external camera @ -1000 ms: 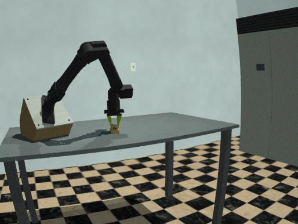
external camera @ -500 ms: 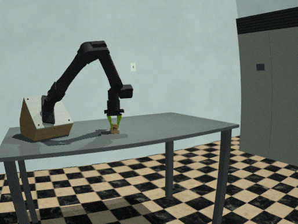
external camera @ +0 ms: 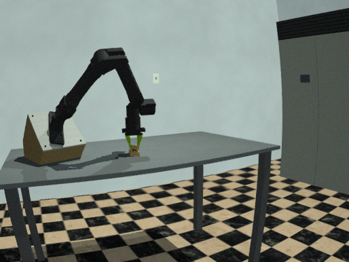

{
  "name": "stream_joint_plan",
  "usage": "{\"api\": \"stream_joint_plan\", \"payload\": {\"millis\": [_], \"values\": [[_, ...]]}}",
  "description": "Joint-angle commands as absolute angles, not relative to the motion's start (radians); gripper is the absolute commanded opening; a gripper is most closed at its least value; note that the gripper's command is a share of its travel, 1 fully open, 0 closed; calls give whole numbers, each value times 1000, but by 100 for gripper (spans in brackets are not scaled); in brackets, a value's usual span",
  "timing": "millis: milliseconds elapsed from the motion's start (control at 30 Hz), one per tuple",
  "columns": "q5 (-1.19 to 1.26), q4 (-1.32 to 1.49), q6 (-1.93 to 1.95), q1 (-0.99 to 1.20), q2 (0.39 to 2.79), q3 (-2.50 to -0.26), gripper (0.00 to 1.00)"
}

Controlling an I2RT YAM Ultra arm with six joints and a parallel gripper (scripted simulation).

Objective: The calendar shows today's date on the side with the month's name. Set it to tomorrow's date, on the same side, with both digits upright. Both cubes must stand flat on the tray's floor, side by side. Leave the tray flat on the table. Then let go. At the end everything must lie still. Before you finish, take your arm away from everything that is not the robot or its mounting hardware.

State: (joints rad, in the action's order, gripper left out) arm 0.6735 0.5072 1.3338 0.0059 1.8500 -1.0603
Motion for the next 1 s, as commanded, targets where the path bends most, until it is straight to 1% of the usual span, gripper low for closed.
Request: {"api": "stream_joint_plan", "payload": {"millis": [0, 33, 67, 133, 167, 233, 267, 333, 367, 500, 533, 967], "values": [[661, 498, 1343, 20, 1844, -1058, 26], [661, 498, 1343, 20, 1844, -1058, 26], [661, 498, 1343, 20, 1844, -1058, 29], [661, 498, 1343, 20, 1844, -1058, 29], [661, 498, 1343, 20, 1844, -1058, 33], [661, 498, 1343, 20, 1844, -1058, 33], [661, 498, 1343, 20, 1844, -1058, 37], [661, 498, 1343, 20, 1844, -1058, 37], [661, 498, 1343, 20, 1844, -1058, 41], [661, 498, 1343, 20, 1844, -1058, 41], [661, 498, 1343, 20, 1844, -1058, 45], [663, 533, 1323, 29, 1820, -1085, 45]]}}
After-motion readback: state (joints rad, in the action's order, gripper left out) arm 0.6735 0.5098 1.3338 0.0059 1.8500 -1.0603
